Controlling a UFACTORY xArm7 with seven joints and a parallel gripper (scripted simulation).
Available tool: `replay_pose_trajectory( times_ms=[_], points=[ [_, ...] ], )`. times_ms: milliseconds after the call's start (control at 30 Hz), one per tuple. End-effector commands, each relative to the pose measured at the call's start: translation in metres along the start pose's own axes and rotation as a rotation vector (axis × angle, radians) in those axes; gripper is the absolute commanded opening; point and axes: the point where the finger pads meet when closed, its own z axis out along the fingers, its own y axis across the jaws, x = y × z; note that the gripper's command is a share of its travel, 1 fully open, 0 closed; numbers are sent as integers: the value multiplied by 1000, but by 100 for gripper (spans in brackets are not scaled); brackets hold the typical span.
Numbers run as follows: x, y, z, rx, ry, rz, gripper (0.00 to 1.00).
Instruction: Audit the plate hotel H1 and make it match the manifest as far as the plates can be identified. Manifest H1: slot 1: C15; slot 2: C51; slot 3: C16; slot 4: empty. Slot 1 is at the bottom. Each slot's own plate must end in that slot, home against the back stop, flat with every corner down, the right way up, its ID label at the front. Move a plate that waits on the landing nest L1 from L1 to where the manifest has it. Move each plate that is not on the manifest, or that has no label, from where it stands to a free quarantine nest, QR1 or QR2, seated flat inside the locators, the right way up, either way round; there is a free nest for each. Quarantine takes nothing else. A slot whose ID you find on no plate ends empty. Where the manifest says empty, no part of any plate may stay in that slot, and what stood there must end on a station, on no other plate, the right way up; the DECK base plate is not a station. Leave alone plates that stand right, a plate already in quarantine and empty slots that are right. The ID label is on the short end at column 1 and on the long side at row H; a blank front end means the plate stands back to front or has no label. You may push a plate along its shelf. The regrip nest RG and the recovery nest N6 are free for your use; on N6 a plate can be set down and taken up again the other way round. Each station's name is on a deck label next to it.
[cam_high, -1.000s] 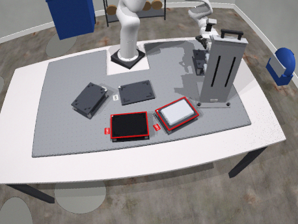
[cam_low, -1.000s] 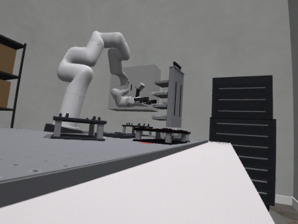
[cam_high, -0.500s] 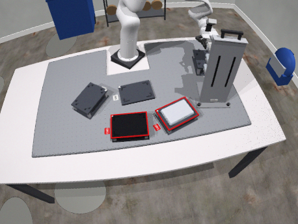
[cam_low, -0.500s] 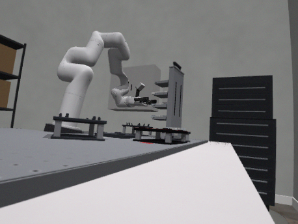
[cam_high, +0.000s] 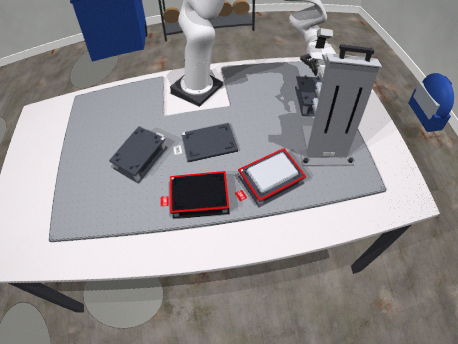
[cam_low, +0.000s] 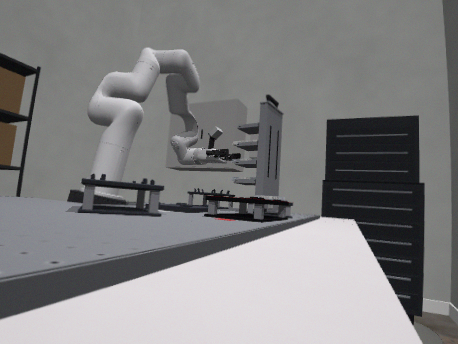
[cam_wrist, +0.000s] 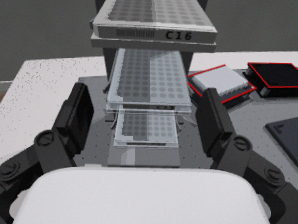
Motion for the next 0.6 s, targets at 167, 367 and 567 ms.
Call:
replay_pose_trajectory(
  times_ms=[167, 367, 567],
  points=[
    [1, -1, 0, 0, -1, 3, 100],
    [1, -1, -11, 0, -1, 3, 100],
    [1, -1, -21, 0, -1, 3, 100]
  ],
)
